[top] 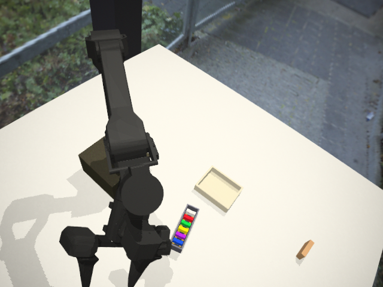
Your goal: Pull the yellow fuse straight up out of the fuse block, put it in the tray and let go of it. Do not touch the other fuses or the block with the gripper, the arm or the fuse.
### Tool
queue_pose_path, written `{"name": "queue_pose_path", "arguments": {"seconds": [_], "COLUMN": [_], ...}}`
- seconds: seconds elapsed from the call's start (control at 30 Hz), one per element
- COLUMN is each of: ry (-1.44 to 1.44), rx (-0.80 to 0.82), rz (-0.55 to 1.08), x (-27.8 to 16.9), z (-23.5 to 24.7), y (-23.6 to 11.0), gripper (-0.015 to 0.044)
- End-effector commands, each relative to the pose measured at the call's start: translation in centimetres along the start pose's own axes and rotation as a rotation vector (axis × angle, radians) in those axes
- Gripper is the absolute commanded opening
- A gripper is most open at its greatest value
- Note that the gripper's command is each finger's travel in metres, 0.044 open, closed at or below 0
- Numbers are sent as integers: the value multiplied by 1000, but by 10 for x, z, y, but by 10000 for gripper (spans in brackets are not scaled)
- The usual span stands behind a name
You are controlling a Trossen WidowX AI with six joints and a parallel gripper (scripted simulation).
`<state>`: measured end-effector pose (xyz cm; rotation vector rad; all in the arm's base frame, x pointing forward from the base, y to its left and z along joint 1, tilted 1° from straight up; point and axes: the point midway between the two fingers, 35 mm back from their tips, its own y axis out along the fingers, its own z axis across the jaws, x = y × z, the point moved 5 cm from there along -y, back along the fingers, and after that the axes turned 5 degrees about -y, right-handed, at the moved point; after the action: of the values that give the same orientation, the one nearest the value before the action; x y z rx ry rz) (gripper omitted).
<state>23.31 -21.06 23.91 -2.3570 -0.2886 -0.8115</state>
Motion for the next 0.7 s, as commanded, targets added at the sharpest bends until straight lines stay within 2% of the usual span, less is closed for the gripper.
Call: {"name": "queue_pose_path", "arguments": {"seconds": [0.0,0.2,0.37,0.57,0.67], "ry": [-5,-169,-332,-542,-590], "rx": [10,312,585,885,945], "rz": [2,81,189,380,433], "x": [0,-7,-26,-63,-70], "z": [2,80,149,219,233], "y": [0,5,-7,-40,-49], "gripper": [374,216,85,72,72]}}
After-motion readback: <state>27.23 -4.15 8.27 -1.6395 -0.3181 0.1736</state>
